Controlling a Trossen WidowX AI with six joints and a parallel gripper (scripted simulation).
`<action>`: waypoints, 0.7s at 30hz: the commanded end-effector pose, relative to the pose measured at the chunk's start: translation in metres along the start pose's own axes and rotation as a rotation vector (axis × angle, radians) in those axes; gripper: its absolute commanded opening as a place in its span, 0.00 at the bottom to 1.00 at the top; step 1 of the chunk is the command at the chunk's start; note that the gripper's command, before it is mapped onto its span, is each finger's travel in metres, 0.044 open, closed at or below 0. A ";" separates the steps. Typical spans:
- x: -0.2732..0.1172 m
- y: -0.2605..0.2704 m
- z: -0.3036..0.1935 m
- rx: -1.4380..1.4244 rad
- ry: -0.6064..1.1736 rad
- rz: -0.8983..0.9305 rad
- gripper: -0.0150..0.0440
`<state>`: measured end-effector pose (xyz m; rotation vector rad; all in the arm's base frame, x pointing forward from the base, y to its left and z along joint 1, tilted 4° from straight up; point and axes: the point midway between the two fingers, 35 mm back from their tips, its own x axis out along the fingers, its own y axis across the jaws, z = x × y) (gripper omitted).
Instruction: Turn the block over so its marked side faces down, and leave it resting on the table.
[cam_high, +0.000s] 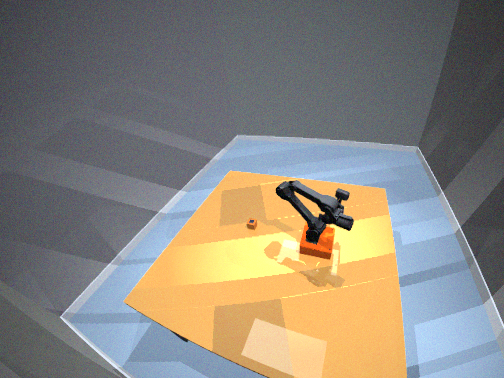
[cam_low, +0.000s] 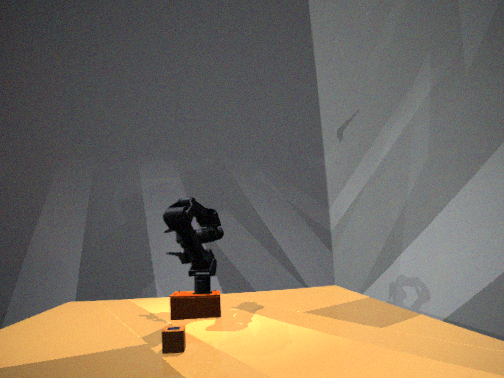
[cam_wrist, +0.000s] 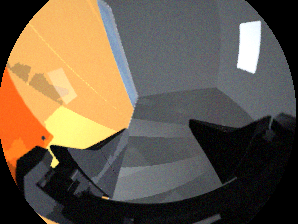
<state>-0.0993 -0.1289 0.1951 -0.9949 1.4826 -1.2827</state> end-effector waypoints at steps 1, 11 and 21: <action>0.000 0.000 -0.002 0.007 0.007 0.004 0.98; -0.050 0.012 -0.079 0.455 0.421 0.130 1.00; -0.148 0.031 -0.128 0.991 0.891 0.080 1.00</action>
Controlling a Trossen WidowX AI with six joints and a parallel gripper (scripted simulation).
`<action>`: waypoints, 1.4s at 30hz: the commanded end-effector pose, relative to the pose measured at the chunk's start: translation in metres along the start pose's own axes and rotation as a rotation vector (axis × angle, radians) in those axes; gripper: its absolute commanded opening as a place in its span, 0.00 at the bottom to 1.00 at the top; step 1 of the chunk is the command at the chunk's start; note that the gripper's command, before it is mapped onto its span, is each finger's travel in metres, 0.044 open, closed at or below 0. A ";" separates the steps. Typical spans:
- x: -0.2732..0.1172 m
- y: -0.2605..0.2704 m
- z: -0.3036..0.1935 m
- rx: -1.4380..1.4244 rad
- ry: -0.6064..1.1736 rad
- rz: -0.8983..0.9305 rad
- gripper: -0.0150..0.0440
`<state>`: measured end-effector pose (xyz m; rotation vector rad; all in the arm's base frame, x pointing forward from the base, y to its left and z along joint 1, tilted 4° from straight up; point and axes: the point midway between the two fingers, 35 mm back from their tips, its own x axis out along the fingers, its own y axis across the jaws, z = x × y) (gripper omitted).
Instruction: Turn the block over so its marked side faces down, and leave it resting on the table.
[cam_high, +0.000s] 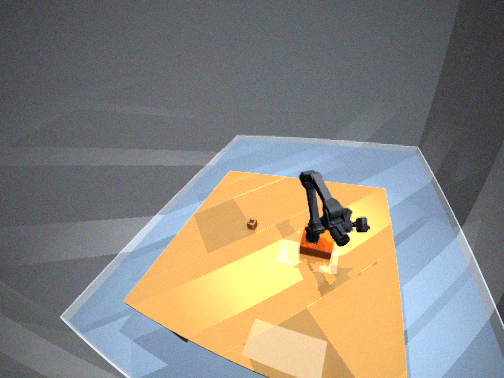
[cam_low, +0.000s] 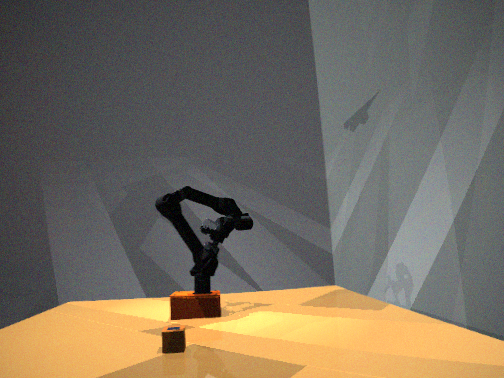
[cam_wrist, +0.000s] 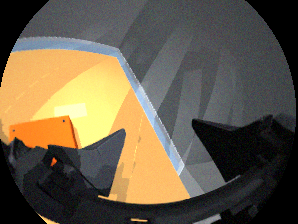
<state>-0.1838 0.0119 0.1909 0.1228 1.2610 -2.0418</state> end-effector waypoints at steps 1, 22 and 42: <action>-0.025 -0.010 -0.041 0.249 0.174 -0.031 1.00; -0.243 0.072 -0.166 1.531 0.853 -0.547 1.00; -0.398 0.296 -0.060 2.688 1.045 -1.580 1.00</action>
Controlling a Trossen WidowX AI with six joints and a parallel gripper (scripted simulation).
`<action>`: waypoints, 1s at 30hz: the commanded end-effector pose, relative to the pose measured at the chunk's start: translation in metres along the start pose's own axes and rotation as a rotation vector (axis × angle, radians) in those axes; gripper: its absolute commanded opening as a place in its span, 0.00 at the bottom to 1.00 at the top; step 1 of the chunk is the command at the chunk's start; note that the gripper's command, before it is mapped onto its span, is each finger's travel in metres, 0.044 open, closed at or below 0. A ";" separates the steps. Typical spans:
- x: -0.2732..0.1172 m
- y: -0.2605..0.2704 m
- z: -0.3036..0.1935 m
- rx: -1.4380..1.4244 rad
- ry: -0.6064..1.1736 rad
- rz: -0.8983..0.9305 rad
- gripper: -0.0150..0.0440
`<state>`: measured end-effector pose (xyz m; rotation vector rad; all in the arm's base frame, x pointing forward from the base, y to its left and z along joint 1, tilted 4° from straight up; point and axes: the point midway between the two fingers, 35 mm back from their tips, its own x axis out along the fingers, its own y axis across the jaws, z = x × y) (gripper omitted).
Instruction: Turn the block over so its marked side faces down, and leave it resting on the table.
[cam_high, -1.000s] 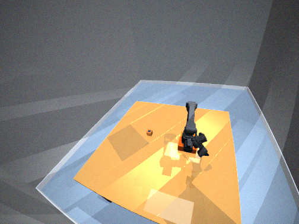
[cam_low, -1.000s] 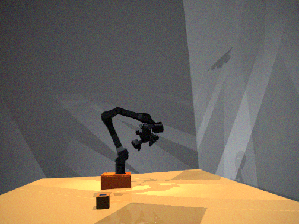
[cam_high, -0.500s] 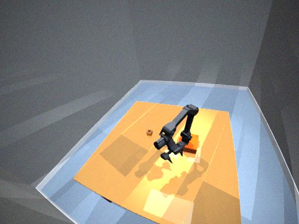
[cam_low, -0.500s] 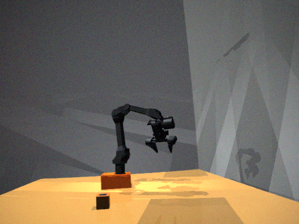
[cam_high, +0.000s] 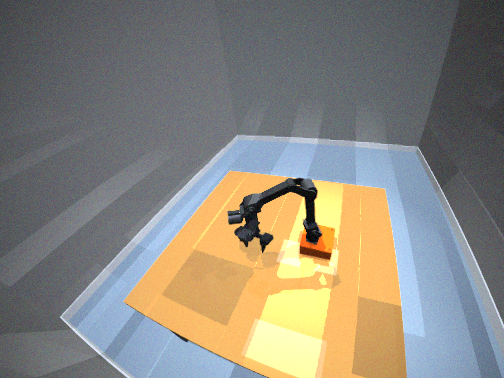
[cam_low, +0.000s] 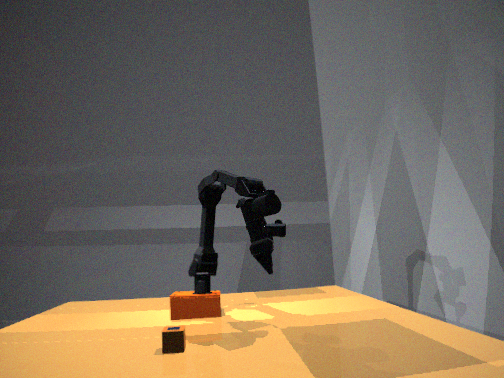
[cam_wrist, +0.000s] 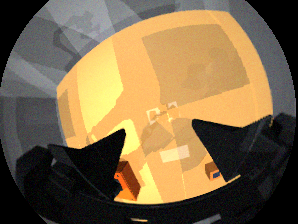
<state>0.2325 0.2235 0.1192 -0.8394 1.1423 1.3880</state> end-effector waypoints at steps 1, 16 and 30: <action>-0.010 -0.059 -0.036 0.321 0.030 -0.086 1.00; -0.042 -0.188 -0.220 1.355 0.124 -0.309 1.00; -0.010 -0.192 -0.235 1.363 0.125 -0.311 1.00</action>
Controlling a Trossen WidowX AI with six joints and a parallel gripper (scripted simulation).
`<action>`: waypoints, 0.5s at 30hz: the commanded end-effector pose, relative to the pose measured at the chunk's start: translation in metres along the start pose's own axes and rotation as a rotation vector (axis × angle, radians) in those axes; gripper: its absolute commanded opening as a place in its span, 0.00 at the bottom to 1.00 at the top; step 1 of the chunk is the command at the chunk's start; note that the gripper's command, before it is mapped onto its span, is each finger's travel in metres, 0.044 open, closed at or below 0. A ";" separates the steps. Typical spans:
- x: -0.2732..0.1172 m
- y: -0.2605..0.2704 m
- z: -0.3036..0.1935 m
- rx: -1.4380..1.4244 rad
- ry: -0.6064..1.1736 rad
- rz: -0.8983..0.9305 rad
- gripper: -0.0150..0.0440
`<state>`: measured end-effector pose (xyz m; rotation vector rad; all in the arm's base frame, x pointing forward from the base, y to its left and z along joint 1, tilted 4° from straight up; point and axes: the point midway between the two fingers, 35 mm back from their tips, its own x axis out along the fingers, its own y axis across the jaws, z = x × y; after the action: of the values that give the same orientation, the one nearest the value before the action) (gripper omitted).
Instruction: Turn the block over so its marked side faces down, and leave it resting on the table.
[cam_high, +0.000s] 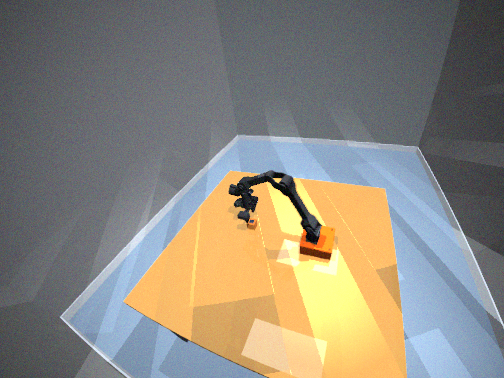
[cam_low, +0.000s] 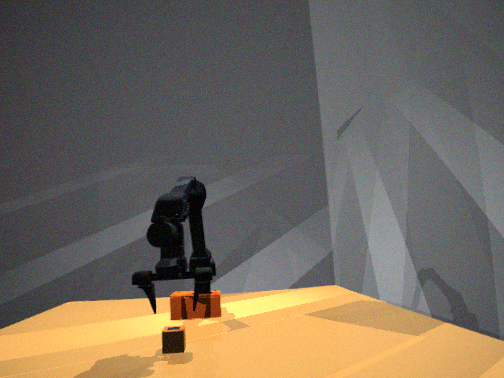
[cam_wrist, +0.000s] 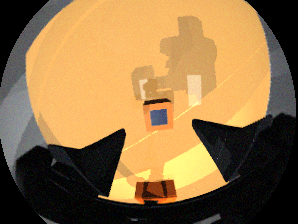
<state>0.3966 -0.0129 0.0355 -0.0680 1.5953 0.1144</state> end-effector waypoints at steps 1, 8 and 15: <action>0.008 -0.002 -0.001 0.008 0.002 -0.006 1.00; 0.023 -0.005 -0.003 0.008 0.002 -0.006 1.00; 0.033 -0.005 -0.003 0.008 0.002 -0.006 1.00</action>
<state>0.3941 -0.0163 0.0079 -0.0622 1.5955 0.1059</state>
